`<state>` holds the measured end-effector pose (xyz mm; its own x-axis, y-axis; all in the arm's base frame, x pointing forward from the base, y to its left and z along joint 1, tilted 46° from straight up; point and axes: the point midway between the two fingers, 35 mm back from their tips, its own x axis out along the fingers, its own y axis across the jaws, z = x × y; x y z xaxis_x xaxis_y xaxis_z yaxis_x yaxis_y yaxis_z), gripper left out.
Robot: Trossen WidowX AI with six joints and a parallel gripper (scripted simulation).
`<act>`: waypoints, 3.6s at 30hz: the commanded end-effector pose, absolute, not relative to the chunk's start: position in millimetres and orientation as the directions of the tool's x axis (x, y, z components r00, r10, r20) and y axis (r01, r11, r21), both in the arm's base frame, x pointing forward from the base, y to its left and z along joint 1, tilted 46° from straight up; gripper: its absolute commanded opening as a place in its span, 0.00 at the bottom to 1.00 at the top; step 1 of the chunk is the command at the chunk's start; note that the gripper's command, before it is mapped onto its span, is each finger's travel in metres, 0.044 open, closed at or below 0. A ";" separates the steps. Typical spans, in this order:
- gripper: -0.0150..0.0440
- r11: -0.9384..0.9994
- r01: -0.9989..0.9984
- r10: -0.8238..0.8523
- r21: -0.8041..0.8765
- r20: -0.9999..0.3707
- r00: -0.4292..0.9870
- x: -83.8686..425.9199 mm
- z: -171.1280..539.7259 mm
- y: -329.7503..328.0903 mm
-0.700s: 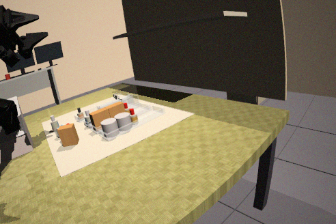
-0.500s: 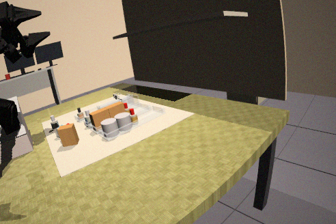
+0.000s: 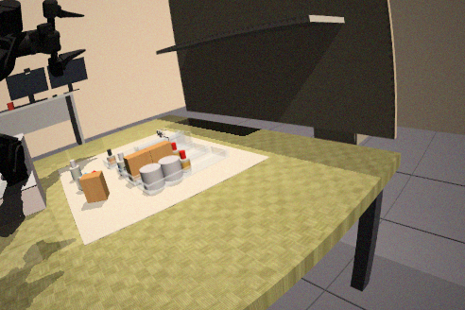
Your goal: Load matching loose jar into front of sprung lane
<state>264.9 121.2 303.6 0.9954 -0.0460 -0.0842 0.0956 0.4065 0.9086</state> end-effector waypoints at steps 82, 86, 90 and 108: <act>0.64 0.697 0.077 -0.710 -0.713 -0.701 -0.067 189.4 -121.3 21.9; 0.53 0.697 0.077 -0.710 -0.713 -0.701 -0.067 189.4 -121.3 21.9; 0.49 0.697 0.077 -0.710 -0.713 -0.701 -0.067 189.4 -121.3 21.9; 0.25 0.699 0.076 -0.708 -0.711 -0.703 -0.068 198.2 -40.4 89.9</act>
